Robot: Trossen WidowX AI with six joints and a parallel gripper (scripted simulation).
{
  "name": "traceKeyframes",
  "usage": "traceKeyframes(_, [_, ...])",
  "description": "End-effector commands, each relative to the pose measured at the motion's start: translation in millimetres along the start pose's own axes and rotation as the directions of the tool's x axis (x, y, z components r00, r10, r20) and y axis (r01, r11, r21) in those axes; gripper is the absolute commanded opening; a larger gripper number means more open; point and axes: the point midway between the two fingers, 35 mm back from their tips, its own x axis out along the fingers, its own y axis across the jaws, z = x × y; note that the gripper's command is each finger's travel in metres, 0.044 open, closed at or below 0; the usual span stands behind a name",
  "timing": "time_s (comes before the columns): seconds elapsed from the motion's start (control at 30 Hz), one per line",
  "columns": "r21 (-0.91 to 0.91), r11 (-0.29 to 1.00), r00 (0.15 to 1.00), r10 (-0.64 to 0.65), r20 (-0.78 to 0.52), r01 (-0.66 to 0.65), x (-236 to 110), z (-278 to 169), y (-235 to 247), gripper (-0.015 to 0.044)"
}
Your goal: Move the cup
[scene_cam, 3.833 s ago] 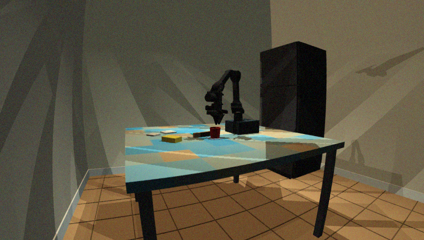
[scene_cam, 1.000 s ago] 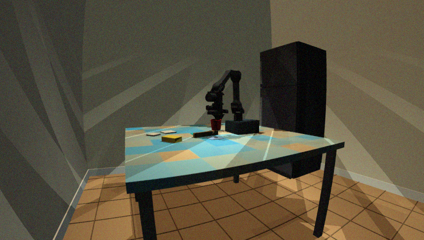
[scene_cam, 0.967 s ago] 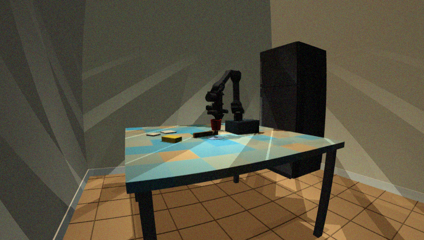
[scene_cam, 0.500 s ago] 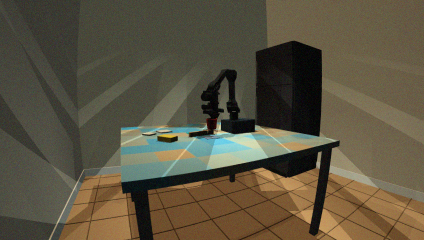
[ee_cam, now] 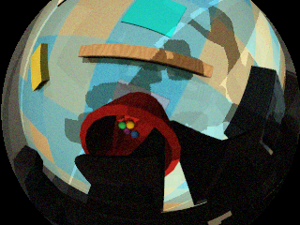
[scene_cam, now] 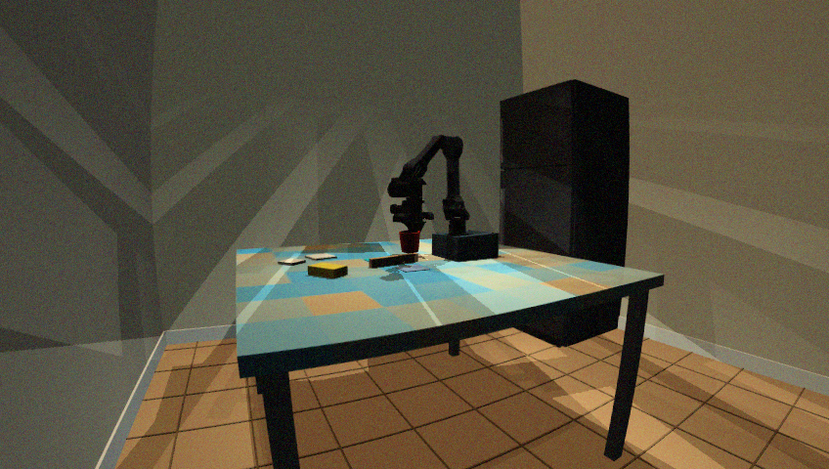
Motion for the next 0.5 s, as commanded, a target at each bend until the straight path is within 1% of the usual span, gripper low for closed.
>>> traceKeyframes(0.0, [-0.003, 1.000, 1.000, 0.005, -0.001, -0.005, -0.7, 6.7, -1.4, 0.0000])
traceKeyframes(0.47, [-0.002, 1.000, 1.000, 0.005, 0.001, -0.005, -1.1, 30.7, -7.6, 0.0000])
